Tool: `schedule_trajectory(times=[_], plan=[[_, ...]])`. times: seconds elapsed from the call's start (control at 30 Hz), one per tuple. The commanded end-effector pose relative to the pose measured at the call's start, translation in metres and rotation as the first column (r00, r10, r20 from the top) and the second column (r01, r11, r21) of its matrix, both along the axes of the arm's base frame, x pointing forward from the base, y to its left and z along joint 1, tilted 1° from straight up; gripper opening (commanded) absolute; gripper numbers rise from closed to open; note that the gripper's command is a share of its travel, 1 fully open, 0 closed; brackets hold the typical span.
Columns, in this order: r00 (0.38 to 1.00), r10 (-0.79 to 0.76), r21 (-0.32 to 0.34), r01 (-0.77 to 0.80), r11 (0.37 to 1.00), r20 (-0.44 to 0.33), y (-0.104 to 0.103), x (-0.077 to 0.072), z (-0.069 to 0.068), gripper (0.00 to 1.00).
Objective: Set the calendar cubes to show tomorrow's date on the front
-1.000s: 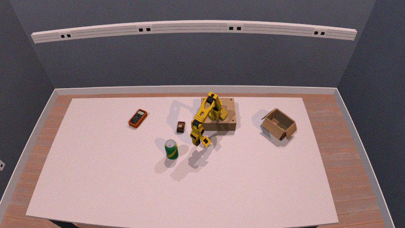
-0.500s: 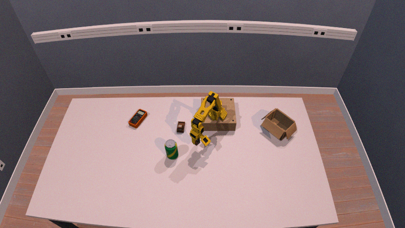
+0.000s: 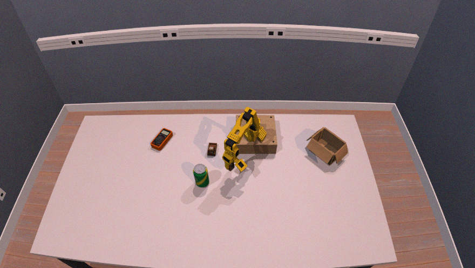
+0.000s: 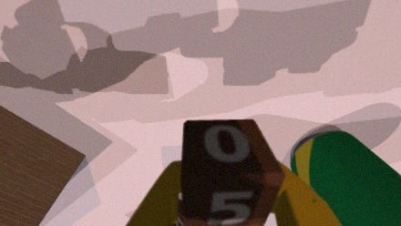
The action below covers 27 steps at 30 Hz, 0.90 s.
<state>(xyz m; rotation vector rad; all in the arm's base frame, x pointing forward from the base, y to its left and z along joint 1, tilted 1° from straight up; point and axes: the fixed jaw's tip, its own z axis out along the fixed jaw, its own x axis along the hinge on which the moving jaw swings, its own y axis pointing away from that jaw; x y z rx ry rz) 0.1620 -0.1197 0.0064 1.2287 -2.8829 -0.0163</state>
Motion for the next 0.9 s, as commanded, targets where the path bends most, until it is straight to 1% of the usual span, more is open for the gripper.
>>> schedule_trajectory(times=[0.0,0.2,0.37,0.43,0.53,0.63,0.87], plan=[[1.0,-0.007,-0.014,0.008,1.0,0.021,-0.005,0.001,0.005,0.0],[0.997,-0.072,-0.014,0.072,0.997,0.021,-0.015,-0.007,0.005,0.0],[0.981,-0.193,-0.014,0.193,0.981,0.021,-0.034,-0.025,0.005,0.0],[0.981,-0.193,-0.014,0.193,0.981,0.021,-0.034,-0.025,0.005,0.0],[0.957,-0.289,-0.014,0.289,0.957,0.021,-0.048,-0.041,0.005,0.0],[0.92,-0.392,-0.014,0.393,0.92,0.02,-0.061,-0.06,0.005,0.0],[0.788,-0.615,-0.013,0.615,0.788,0.02,-0.083,-0.111,0.005,0.0]])
